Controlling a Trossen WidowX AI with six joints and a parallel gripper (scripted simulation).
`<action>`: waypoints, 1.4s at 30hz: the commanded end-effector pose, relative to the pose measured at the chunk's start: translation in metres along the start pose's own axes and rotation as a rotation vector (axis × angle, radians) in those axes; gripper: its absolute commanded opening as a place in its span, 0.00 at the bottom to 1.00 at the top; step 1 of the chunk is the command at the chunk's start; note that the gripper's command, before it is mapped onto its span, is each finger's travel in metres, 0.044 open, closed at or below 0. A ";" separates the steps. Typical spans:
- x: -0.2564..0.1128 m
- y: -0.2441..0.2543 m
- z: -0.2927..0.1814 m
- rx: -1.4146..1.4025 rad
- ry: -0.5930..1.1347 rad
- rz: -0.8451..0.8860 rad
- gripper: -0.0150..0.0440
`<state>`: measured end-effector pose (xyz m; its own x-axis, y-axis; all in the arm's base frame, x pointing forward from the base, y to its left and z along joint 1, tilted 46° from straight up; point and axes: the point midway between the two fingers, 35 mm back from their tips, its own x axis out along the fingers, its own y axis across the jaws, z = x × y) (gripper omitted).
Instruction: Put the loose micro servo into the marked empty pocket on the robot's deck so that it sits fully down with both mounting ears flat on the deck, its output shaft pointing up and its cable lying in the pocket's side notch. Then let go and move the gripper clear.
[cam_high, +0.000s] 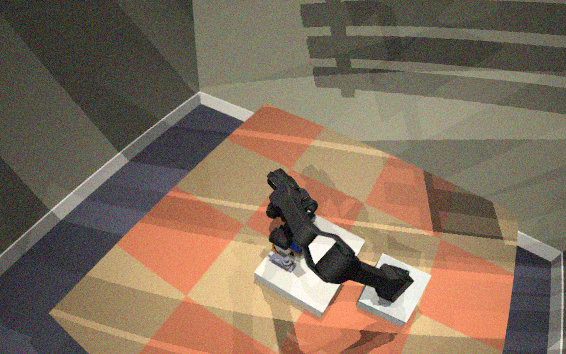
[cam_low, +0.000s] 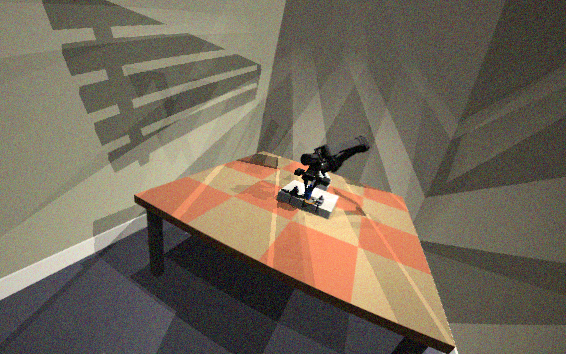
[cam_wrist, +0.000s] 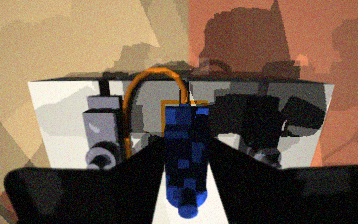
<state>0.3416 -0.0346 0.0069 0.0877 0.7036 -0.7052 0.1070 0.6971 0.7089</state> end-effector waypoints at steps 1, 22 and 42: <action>0.004 0.000 0.000 0.006 -0.003 0.006 0.25; 0.025 0.000 0.000 0.006 -0.004 0.007 0.25; 0.037 0.000 -0.001 0.006 -0.003 0.008 0.57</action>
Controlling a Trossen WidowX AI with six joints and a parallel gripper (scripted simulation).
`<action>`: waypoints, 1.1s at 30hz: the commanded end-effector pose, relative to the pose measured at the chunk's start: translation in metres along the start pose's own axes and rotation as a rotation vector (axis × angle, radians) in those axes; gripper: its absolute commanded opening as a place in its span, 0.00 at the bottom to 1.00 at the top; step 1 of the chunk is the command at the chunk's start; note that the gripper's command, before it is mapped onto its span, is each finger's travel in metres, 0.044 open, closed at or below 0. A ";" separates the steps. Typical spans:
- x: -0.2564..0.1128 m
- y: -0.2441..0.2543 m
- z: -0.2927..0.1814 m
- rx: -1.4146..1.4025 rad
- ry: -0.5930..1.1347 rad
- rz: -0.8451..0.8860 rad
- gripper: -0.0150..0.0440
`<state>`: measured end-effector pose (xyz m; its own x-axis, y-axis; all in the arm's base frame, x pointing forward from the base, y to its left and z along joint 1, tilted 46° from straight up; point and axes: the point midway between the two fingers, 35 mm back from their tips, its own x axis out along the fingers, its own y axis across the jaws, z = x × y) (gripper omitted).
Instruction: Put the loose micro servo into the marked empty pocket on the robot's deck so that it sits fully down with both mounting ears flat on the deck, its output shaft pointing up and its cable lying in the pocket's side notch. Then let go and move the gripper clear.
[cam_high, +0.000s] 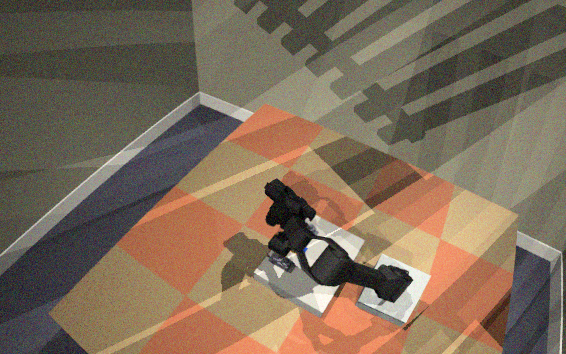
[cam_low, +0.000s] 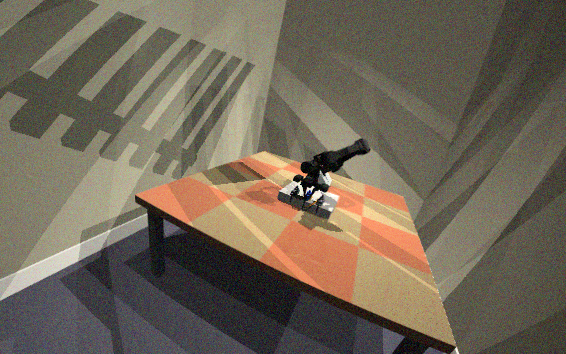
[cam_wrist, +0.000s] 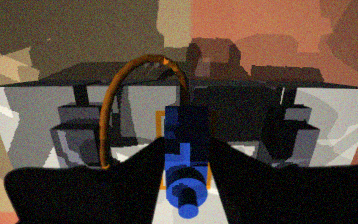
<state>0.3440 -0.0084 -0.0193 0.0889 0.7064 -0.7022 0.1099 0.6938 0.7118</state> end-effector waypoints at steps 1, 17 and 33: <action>0.000 0.000 0.000 0.003 -0.003 0.004 0.57; -0.058 -0.006 -0.038 0.013 -0.003 -0.002 0.79; -0.125 -0.002 -0.107 0.011 -0.001 0.000 1.00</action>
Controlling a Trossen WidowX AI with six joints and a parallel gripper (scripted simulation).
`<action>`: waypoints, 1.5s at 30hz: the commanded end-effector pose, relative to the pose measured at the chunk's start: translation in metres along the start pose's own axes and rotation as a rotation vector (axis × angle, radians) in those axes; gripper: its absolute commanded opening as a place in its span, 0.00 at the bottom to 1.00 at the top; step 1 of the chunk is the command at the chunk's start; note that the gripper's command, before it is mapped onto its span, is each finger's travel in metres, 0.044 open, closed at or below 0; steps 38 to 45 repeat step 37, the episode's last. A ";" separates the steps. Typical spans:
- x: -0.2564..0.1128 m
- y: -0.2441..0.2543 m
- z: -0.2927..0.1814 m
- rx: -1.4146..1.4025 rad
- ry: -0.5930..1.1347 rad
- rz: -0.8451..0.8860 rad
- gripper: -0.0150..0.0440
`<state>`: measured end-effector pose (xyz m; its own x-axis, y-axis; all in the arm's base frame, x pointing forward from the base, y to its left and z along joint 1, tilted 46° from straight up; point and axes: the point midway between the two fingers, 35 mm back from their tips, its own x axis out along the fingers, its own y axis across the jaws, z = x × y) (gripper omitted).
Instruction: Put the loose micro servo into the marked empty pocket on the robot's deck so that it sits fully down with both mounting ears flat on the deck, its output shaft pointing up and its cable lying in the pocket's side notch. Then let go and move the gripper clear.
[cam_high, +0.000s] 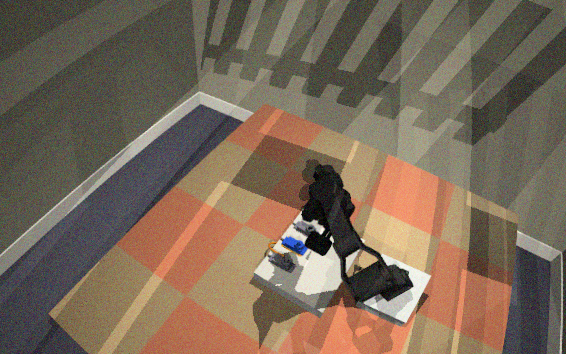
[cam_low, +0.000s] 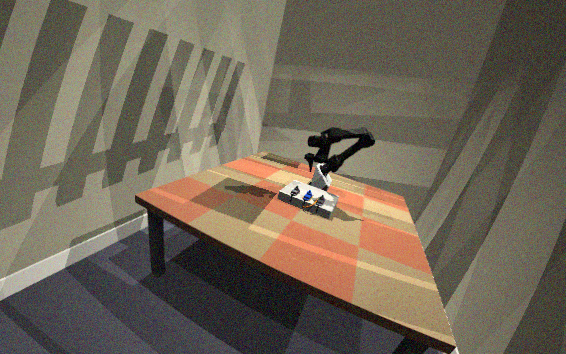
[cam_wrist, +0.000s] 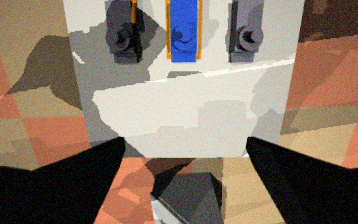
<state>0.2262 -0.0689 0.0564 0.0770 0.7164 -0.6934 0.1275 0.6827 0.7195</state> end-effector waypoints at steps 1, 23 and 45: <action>-0.026 -0.001 0.002 -0.007 -0.015 -0.010 1.00; -0.038 0.000 0.001 -0.006 -0.017 -0.009 1.00; -0.038 0.000 0.001 -0.006 -0.017 -0.009 1.00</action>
